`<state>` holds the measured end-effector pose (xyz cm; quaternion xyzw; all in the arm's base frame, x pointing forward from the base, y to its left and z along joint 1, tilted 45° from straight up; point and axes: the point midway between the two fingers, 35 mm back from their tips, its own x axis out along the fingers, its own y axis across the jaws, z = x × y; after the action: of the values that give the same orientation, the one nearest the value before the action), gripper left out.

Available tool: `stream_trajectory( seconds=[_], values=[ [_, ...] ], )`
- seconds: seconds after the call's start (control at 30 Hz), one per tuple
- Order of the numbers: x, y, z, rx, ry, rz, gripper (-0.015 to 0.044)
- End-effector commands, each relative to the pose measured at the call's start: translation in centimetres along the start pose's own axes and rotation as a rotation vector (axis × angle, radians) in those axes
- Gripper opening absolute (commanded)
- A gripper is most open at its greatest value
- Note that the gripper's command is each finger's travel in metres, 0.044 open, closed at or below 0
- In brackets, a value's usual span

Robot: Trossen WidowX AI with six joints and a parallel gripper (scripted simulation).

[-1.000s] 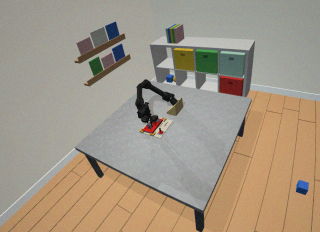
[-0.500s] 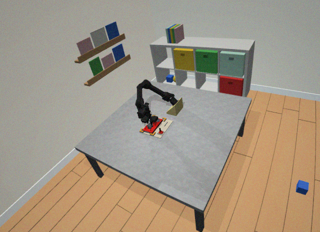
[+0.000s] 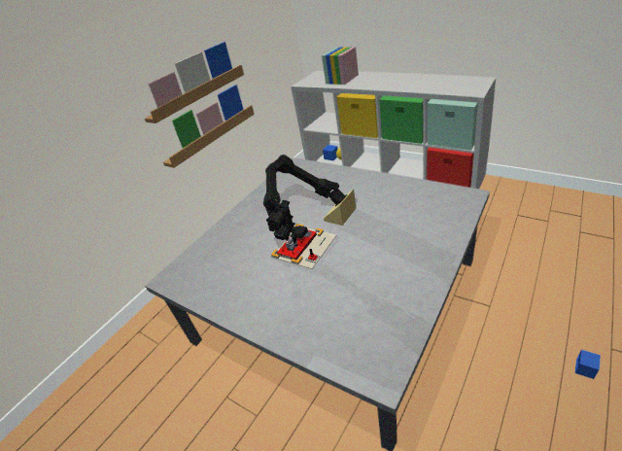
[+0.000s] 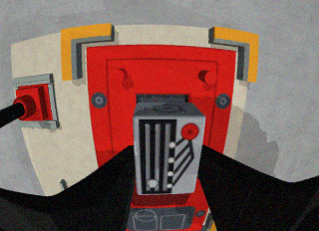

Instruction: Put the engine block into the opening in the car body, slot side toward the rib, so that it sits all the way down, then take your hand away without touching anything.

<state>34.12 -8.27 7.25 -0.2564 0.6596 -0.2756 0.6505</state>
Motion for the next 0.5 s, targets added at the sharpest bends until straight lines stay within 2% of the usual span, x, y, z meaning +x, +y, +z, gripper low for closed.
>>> stream_trajectory(
  seconds=[0.0, 0.47],
  values=[
    [0.09, -0.04, 0.03, -0.002, -0.002, -0.004, 0.0158],
    [0.52, -0.05, 0.03, -0.002, -0.002, -0.004, 0.0158]
  ],
)
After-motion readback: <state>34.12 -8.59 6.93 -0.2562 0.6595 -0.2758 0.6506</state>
